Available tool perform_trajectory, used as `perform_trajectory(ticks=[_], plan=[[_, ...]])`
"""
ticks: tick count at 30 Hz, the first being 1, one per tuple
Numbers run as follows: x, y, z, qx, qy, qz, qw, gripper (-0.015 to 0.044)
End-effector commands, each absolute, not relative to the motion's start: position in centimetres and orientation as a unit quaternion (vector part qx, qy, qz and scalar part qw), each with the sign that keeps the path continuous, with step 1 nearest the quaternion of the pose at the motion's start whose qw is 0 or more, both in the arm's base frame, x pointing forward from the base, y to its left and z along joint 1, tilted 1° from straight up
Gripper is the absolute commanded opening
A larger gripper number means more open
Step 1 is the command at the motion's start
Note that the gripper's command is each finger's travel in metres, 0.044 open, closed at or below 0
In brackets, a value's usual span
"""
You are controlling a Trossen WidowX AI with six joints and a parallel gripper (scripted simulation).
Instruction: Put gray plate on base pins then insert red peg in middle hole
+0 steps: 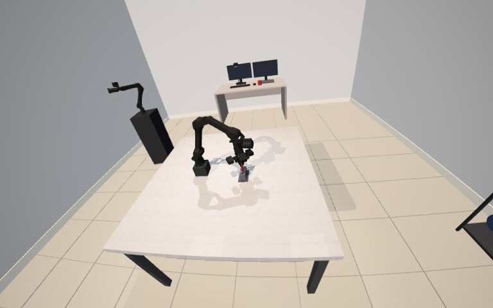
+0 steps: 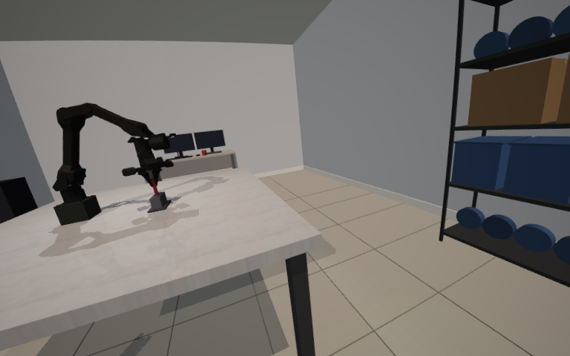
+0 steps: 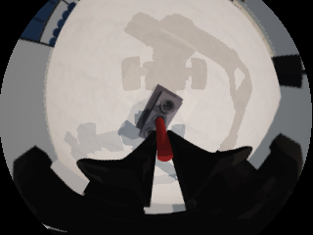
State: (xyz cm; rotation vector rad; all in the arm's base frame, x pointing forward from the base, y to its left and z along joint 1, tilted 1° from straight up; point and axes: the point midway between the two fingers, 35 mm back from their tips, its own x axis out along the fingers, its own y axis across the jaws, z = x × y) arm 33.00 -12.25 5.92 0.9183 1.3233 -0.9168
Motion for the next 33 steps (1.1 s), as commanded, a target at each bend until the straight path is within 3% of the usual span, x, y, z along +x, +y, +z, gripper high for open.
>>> perform_trajectory(ticks=[1,33], plan=[[33.01,-12.26,5.96,0.396,0.571,-0.395,0.601,0.0000],[33.04,-12.21,5.67,0.396,0.571,-0.395,0.601,0.0000]])
